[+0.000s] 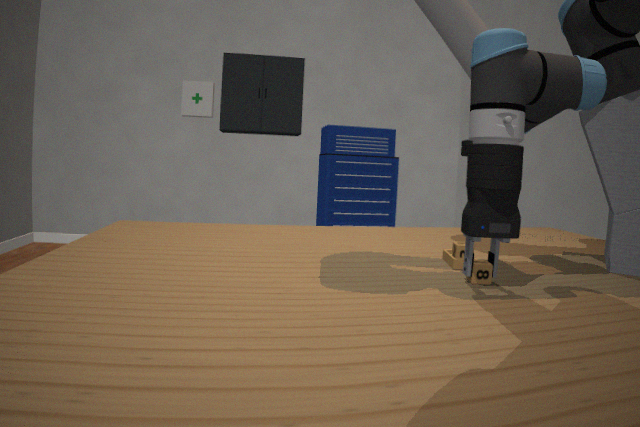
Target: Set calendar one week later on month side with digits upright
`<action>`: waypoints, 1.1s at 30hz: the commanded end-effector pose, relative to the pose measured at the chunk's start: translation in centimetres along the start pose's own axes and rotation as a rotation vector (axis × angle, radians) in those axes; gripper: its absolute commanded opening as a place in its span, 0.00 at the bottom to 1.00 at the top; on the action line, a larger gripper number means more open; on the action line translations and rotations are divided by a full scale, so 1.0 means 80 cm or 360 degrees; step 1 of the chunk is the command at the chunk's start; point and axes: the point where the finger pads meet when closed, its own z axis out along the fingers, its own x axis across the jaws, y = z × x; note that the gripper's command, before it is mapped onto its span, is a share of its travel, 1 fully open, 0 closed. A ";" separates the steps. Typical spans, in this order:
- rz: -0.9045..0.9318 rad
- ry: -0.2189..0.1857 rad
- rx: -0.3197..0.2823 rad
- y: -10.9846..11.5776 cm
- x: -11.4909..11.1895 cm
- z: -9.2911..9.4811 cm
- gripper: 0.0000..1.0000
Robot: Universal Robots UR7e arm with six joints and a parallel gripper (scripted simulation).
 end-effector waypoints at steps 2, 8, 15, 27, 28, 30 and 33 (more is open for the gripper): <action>0.0001 -0.0003 -0.0001 0.000 -0.001 0.000 0.57; 0.0001 -0.0003 -0.0001 0.000 -0.001 0.000 0.57; 0.0001 -0.0003 -0.0001 0.000 -0.001 0.000 0.57; -0.0001 0.0000 -0.0001 0.000 0.001 -0.007 0.57; -0.0002 0.0000 -0.0001 0.001 0.001 -0.009 0.57; -0.0002 0.0000 -0.0001 0.001 0.001 -0.015 0.57; -0.0002 0.0000 -0.0001 0.000 0.001 -0.025 0.57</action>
